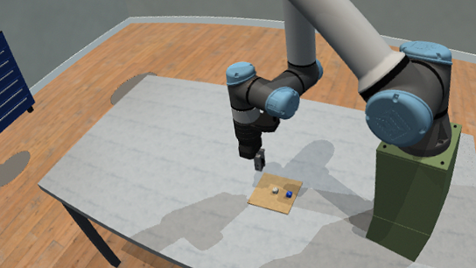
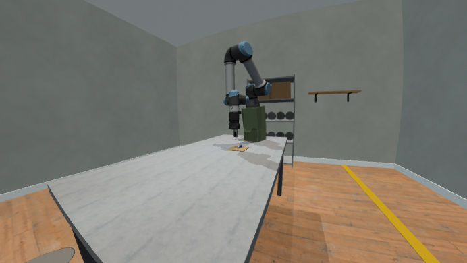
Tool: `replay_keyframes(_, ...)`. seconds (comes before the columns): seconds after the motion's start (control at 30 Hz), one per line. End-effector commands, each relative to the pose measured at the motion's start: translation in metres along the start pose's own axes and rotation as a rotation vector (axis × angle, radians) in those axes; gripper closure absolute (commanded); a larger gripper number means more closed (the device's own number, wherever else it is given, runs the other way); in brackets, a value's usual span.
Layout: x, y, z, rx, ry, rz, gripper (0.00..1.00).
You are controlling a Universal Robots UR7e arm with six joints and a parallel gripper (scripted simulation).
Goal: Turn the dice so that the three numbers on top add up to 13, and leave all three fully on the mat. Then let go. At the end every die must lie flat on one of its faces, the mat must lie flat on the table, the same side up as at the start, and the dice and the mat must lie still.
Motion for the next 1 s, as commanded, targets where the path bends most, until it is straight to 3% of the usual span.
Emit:
replay_keyframes(0.0,-0.001,0.001,0.000,-0.001,0.001,-0.004,0.66)
replay_keyframes(0.5,-0.001,0.001,0.005,0.000,0.002,-0.008,0.66)
replay_keyframes(0.97,-0.001,0.002,0.052,0.000,0.002,-0.008,0.66)
Point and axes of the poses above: the point where the finger pads meet when closed, its own z axis out along the fingers, its own x axis across the jaws, y = z × x, the point moved 1 cm from there along -z, back along the fingers, and after that the axes turned 1 degree about z, right-handed, at the moved point
